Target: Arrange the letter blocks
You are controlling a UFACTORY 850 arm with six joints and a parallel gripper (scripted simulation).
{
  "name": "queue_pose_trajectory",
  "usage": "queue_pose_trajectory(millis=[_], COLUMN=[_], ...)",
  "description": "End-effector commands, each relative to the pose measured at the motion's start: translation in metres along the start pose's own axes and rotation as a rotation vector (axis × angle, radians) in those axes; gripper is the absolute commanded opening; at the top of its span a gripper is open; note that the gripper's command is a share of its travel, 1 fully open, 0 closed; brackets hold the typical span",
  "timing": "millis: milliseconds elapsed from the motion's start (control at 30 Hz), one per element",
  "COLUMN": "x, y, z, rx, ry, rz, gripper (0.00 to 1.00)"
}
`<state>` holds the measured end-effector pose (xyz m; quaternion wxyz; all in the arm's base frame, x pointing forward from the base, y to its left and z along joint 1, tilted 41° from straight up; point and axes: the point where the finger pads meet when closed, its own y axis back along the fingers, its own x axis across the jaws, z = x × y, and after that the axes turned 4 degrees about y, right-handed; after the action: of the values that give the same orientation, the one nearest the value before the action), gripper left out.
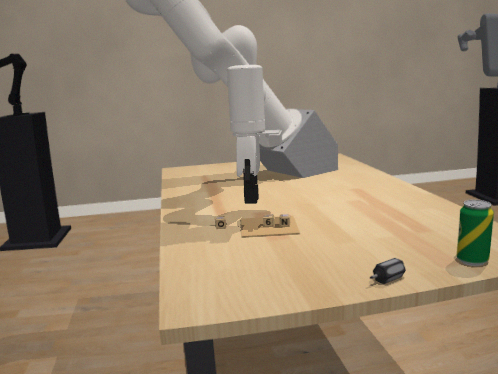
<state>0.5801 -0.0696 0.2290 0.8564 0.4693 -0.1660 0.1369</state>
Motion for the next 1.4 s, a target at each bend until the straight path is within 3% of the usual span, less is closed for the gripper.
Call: queue_pose_trajectory(millis=[0, 267, 433, 1367], x=[0.001, 0.001, 0.001, 0.001], y=[-0.014, -0.044, -0.055, -0.057], z=[0.000, 0.000, 0.000, 0.000], rx=[0.000, 0.000, 0.000, 0.000], ry=[-0.001, -0.001, -0.001, -0.001], rz=[0.003, 0.003, 0.003, 0.003], gripper=[0.23, 0.23, 0.23, 0.23])
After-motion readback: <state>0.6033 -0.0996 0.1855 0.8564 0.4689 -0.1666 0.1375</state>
